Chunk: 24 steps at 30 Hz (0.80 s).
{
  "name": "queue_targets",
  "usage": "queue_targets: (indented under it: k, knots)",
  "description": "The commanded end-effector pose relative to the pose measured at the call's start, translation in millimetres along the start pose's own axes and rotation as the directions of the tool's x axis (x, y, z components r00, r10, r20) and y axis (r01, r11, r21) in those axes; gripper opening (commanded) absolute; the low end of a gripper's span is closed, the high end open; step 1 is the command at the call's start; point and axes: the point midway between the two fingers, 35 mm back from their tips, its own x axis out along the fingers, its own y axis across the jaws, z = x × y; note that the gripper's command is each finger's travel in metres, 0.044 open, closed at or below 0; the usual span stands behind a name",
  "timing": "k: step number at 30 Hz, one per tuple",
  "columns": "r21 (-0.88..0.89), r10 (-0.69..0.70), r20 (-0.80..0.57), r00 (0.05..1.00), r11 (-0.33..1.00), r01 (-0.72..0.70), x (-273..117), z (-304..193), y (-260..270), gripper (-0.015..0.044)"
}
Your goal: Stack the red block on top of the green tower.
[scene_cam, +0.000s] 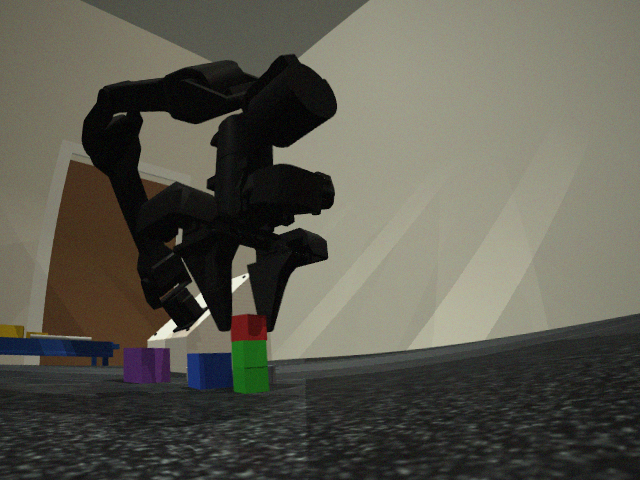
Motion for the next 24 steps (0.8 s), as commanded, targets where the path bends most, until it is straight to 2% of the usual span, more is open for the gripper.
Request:
queue_targets:
  k: [1,5,24]
  knots:
    - [0.001,-0.001,0.000,1.000,1.000,0.001,0.2,0.1,-0.1,0.0341]
    - [0.001,-0.001,0.000,1.000,1.000,0.001,0.2,0.1,-0.1,0.0440]
    - [0.001,-0.001,0.000,1.000,1.000,0.001,0.2,0.1,-0.1,0.0440]
